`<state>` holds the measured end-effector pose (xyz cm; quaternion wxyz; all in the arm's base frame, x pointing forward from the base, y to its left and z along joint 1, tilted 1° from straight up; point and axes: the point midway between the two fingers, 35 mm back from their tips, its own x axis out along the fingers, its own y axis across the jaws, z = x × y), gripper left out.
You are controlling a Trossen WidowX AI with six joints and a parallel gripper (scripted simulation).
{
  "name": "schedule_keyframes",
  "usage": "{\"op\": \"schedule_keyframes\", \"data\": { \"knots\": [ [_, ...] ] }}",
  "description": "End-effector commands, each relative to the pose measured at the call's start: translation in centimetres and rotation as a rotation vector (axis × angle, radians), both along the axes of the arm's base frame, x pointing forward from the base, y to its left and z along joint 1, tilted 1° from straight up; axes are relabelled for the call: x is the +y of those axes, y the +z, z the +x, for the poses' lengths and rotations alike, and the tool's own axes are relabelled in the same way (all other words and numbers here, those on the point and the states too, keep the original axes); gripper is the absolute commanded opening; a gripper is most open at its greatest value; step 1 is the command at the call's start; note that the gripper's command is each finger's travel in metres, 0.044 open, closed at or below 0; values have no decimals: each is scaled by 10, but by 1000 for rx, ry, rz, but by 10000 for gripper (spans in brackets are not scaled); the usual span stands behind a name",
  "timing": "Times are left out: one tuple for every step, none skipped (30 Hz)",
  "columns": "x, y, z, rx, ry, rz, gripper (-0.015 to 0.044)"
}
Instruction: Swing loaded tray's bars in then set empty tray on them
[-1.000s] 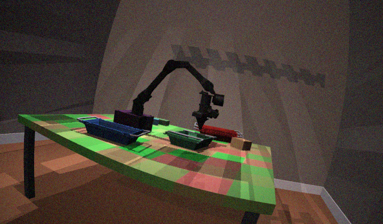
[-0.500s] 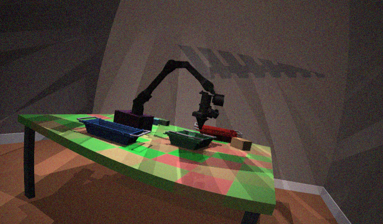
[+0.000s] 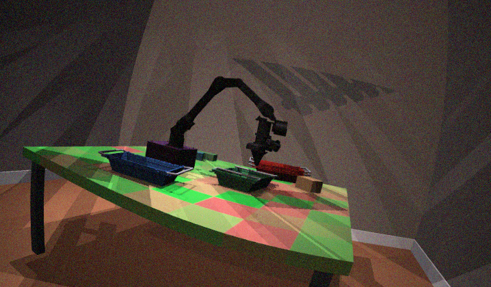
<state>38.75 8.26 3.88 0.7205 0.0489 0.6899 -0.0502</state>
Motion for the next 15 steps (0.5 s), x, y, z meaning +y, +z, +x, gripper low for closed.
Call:
{"op": "schedule_keyframes", "data": {
  "knots": [
    [0, 0, 0, 0, 0, 0, 79],
    [0, 0, 0, 0, 0, 0, 105],
    [0, 0, 0, 0, 0, 0, 131],
    [0, 0, 0, 0, 0, 0, 157],
    [0, 2, 1, 0, 0, 0, 184],
    [0, 6, 1, 0, 0, 0, 210],
    [1, 13, 3, 0, 0, 0, 236],
    [1, 21, 4, 1, 0, 0, 263],
    [1, 31, 5, 1, 0, 0, 289],
    [2, 42, 6, 2, 0, 0, 315],
    [2, 55, 7, 2, 0, 0, 341],
    [2, 68, 7, 3, 0, -1, 368],
    [2, 81, 6, 3, 0, -1, 394],
    [2, 94, 5, 4, 0, -1, 420],
    [2, 107, 3, 5, 0, -1, 440]
  ]
}}
